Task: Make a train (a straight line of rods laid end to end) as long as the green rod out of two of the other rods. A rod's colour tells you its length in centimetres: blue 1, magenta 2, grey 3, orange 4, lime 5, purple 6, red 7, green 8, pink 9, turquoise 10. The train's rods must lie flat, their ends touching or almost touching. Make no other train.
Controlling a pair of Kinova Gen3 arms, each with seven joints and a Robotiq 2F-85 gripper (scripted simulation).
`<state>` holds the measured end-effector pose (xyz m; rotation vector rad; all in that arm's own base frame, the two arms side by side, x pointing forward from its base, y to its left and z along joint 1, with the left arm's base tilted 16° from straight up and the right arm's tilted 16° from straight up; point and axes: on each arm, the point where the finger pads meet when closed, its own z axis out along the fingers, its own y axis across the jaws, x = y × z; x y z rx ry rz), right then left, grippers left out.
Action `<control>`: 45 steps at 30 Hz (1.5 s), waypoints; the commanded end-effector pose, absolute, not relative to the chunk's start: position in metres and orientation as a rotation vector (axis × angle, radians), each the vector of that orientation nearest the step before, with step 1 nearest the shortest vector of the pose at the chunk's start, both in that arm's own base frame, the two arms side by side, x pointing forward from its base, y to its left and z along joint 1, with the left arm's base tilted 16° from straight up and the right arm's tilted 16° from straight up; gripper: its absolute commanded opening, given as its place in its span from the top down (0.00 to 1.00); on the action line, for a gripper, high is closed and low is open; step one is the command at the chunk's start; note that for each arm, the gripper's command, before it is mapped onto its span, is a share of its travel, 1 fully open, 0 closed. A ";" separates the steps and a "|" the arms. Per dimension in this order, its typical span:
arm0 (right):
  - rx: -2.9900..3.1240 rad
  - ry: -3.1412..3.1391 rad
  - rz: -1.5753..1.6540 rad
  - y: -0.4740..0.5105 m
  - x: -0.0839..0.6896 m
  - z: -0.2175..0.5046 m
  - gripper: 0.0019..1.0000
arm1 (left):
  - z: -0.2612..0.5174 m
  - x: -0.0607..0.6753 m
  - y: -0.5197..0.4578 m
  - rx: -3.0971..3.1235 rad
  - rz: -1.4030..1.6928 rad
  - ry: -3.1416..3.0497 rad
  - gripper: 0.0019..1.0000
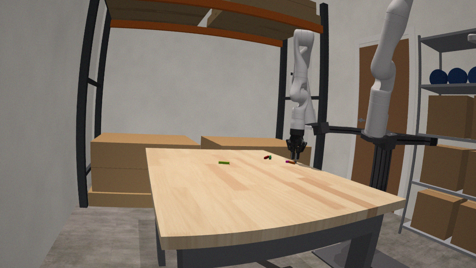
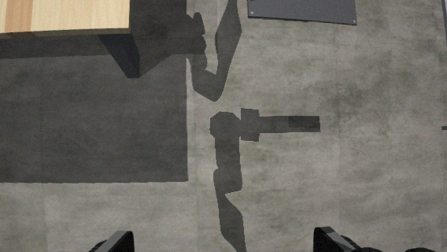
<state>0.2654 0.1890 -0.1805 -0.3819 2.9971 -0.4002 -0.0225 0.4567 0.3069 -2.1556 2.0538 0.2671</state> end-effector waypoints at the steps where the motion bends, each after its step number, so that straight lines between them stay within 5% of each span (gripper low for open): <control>1: -0.382 2.997 -0.398 0.190 0.266 -0.180 0.68 | 0.308 -0.023 0.457 -2.155 0.269 2.053 0.00; 45: -0.382 2.997 -0.398 0.186 0.267 -0.194 0.68 | 0.308 -0.023 0.457 -2.155 0.269 2.053 0.00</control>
